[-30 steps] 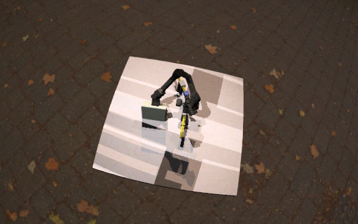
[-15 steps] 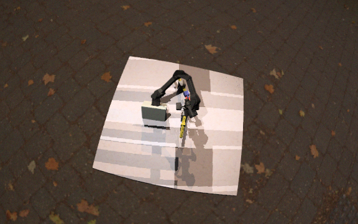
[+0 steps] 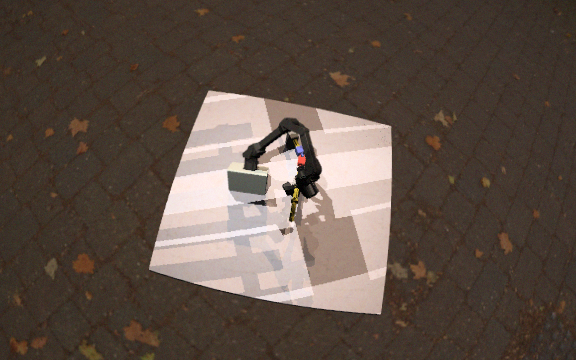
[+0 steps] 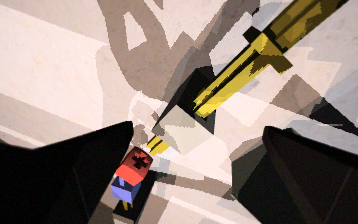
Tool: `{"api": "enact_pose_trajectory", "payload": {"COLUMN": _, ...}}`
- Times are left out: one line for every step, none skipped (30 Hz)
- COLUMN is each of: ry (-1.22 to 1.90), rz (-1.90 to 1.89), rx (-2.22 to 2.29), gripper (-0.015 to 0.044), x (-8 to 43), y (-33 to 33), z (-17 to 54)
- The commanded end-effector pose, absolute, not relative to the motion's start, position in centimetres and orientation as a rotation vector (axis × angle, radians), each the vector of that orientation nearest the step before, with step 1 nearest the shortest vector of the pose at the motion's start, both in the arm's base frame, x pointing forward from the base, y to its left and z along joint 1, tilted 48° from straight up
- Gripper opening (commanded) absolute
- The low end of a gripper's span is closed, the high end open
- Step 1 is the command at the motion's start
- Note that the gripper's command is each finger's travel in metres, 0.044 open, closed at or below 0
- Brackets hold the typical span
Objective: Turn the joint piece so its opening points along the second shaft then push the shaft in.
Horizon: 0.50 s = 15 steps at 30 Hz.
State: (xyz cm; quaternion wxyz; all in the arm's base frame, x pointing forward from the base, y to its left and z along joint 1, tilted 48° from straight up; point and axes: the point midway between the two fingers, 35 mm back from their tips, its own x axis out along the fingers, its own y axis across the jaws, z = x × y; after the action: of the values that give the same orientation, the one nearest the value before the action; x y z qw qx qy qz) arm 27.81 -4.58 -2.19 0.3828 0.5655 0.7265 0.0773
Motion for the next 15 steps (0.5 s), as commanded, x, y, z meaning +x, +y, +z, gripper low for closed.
{"api": "enact_pose_trajectory", "payload": {"ry": 1.812, "rz": 0.270, "rx": 1.337, "gripper": 0.0440, "x": 27.9, "y": -5.8, "z": -3.7}}
{"api": "enact_pose_trajectory", "payload": {"ry": 1.799, "rz": 0.290, "rx": 1.307, "gripper": 0.0440, "x": 27.9, "y": -6.1, "z": -4.0}}
{"api": "enact_pose_trajectory", "payload": {"ry": 1.786, "rz": 0.310, "rx": 1.276, "gripper": 0.0440, "x": 27.9, "y": -6.5, "z": -4.4}}
{"api": "enact_pose_trajectory", "payload": {"ry": 1.774, "rz": 0.330, "rx": 1.246, "gripper": 0.0440, "x": 27.9, "y": -6.8, "z": -4.8}}
{"api": "enact_pose_trajectory", "payload": {"ry": 1.761, "rz": 0.350, "rx": 1.215, "gripper": 0.0440, "x": 27.9, "y": -7.2, "z": -5.1}}
{"api": "enact_pose_trajectory", "payload": {"ry": 1.748, "rz": 0.369, "rx": 1.184, "gripper": 0.0440, "x": 27.9, "y": -7.5, "z": -5.5}}
{"api": "enact_pose_trajectory", "payload": {"ry": 1.735, "rz": 0.388, "rx": 1.153, "gripper": 0.0440, "x": 27.9, "y": -7.9, "z": -5.8}}
{"api": "enact_pose_trajectory", "payload": {"ry": 1.723, "rz": 0.406, "rx": 1.122, "gripper": 0.0440, "x": 27.9, "y": -8.2, "z": -6.2}}
{"api": "enact_pose_trajectory", "payload": {"ry": 1.710, "rz": 0.425, "rx": 1.091, "gripper": 0.0440, "x": 27.9, "y": -8.6, "z": -6.6}}
{"api": "enact_pose_trajectory", "payload": {"ry": 1.698, "rz": 0.443, "rx": 1.059, "gripper": 0.0440, "x": 27.9, "y": -8.9, "z": -6.9}}
{"api": "enact_pose_trajectory", "payload": {"ry": 1.686, "rz": 0.460, "rx": 1.028, "gripper": 0.0440, "x": 27.9, "y": -9.3, "z": -7.3}}
{"api": "enact_pose_trajectory", "payload": {"ry": 1.674, "rz": 0.478, "rx": 0.996, "gripper": 0.0440, "x": 27.8, "y": -9.7, "z": -7.7}}
{"api": "enact_pose_trajectory", "payload": {"ry": 1.662, "rz": 0.495, "rx": 0.965, "gripper": 0.0440, "x": 27.8, "y": -10.0, "z": -8.0}}
{"api": "enact_pose_trajectory", "payload": {"ry": 1.650, "rz": 0.512, "rx": 0.933, "gripper": 0.0440, "x": 27.8, "y": -10.4, "z": -8.4}}
{"api": "enact_pose_trajectory", "payload": {"ry": 1.638, "rz": 0.529, "rx": 0.901, "gripper": 0.0440, "x": 27.8, "y": -10.7, "z": -8.8}}
